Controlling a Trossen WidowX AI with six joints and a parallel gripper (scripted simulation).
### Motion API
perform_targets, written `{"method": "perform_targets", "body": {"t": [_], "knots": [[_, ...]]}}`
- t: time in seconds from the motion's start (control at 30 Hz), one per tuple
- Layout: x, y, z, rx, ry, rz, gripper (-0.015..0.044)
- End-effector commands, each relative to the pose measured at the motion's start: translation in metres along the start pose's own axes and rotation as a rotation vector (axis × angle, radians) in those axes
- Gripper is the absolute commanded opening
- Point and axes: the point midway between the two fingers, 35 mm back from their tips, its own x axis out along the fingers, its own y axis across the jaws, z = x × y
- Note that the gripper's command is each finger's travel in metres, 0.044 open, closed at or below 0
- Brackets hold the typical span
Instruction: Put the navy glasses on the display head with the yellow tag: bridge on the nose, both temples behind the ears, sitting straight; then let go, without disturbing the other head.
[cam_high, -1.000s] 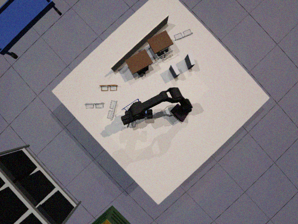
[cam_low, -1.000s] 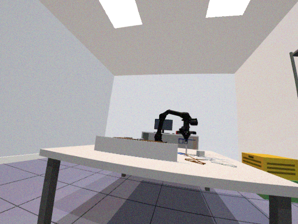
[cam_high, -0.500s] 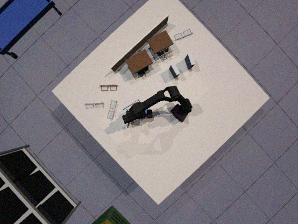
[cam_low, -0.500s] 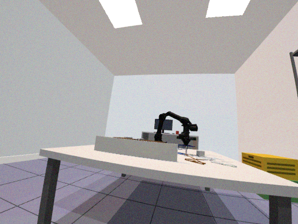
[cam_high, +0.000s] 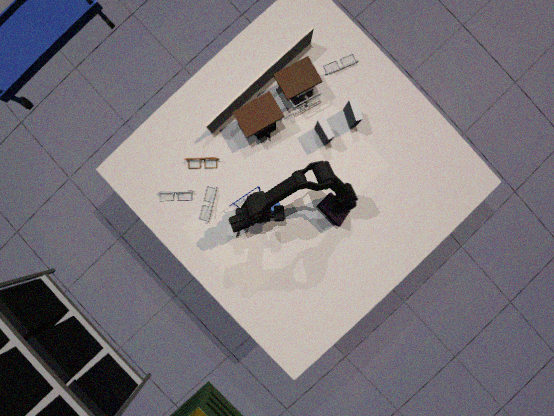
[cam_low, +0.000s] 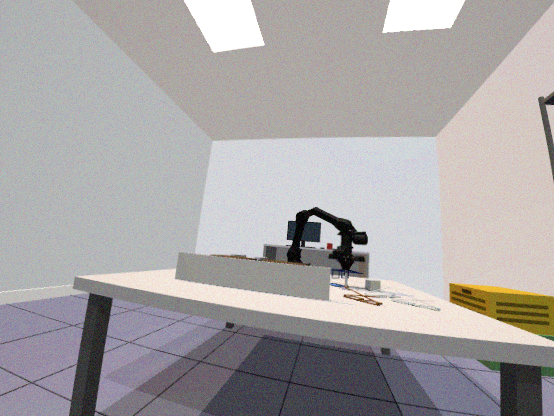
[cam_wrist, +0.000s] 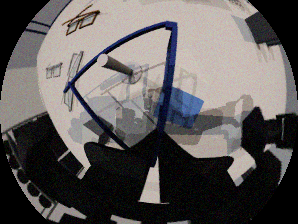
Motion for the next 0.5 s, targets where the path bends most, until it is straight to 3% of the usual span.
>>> {"method": "perform_targets", "body": {"t": [0.0, 0.47], "knots": [[0.001, -0.002, -0.002, 0.003, 0.001, -0.001, 0.0], [0.0, -0.007, -0.013, 0.002, 0.002, -0.001, 0.0]]}}
